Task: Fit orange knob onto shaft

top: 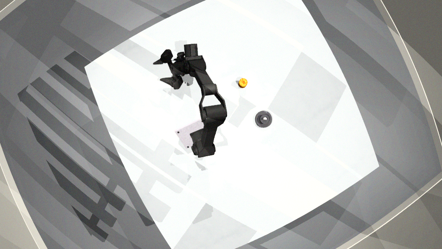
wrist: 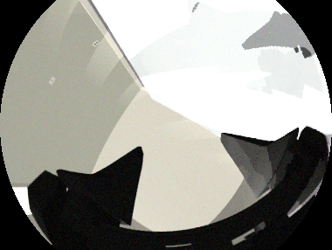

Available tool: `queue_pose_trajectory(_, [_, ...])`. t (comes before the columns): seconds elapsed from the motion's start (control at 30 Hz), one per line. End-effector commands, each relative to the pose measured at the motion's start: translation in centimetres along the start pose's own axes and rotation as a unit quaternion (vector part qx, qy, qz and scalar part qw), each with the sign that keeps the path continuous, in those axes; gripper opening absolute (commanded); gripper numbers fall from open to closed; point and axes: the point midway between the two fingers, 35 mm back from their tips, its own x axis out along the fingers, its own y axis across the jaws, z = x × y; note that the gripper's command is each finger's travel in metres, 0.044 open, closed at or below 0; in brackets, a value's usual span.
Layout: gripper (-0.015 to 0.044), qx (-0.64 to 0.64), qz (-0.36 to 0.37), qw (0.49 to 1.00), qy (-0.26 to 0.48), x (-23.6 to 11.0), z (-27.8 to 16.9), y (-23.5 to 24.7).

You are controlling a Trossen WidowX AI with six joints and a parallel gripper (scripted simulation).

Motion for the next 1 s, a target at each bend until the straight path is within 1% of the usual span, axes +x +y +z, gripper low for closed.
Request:
queue_pose_trajectory(0.0, [0.044, -0.098, -0.04, 0.99, -0.091, -3.9, 2.5, 0.1])
queue_pose_trajectory(0.2, [0.044, -0.226, -0.151, 0.943, -0.193, -11.1, 5.5, -1.7])
queue_pose_trajectory(0.37, [0.044, -0.309, -0.268, 0.883, -0.232, -17.9, 7.1, -4.3])
queue_pose_trajectory(0.53, [0.044, -0.371, -0.397, 0.81, -0.223, -25.2, 7.6, -7.8])
queue_pose_trajectory(0.73, [0.044, -0.416, -0.539, 0.716, -0.153, -33.6, 6.7, -12.4])
queue_pose_trajectory(0.8, [0.044, -0.42, -0.555, 0.704, -0.14, -34.6, 6.5, -13.0])
queue_pose_trajectory(0.97, [0.044, -0.42, -0.555, 0.704, -0.14, -34.4, 6.6, -12.8])
